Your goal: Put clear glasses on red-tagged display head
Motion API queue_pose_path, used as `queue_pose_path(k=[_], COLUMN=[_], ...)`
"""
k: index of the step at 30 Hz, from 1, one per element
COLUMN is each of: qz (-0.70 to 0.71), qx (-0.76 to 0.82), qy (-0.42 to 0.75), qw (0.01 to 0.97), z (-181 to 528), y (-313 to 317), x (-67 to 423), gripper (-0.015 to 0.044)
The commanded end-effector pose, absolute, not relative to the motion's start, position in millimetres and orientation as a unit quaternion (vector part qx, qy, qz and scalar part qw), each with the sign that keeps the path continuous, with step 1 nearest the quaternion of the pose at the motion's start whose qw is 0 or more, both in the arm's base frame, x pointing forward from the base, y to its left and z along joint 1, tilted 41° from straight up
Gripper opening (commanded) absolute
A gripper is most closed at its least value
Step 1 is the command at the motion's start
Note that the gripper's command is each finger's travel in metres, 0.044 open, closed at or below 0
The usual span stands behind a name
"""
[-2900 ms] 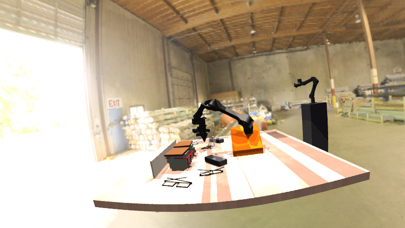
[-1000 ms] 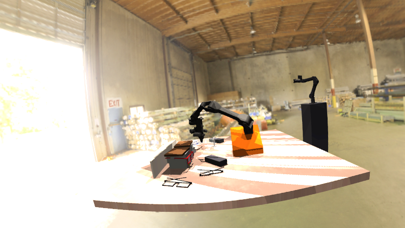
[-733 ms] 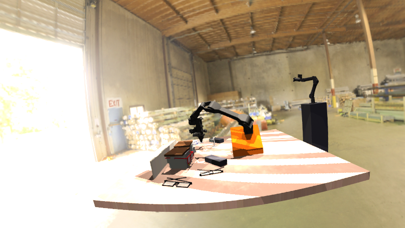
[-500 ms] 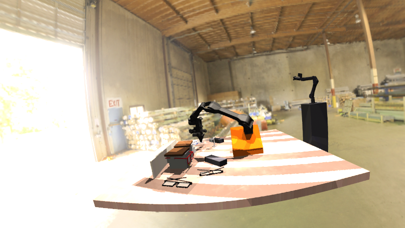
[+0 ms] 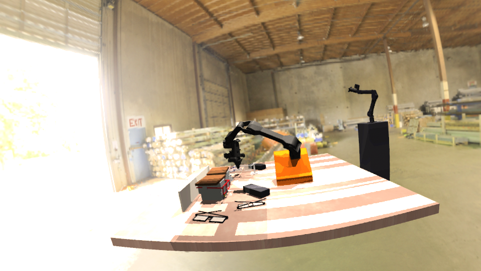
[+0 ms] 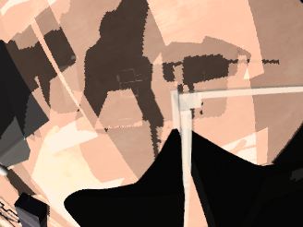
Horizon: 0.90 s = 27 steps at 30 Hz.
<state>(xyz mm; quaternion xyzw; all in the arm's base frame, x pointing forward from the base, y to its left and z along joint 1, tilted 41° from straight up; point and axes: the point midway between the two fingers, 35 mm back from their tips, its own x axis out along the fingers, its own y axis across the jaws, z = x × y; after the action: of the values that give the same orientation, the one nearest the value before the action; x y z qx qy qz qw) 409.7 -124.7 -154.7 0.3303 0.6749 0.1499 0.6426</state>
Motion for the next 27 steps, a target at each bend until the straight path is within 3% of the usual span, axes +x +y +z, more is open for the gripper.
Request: queue_pose_path(k=[1, 27], qz=[0.15, 0.15], qx=[0.334, 0.334], qy=[0.673, 0.673], qw=[0.643, 0.643], z=[-153.9, -153.6], y=[-124.4, -123.8], x=[412.4, 409.8], gripper=[0.0, 0.0])
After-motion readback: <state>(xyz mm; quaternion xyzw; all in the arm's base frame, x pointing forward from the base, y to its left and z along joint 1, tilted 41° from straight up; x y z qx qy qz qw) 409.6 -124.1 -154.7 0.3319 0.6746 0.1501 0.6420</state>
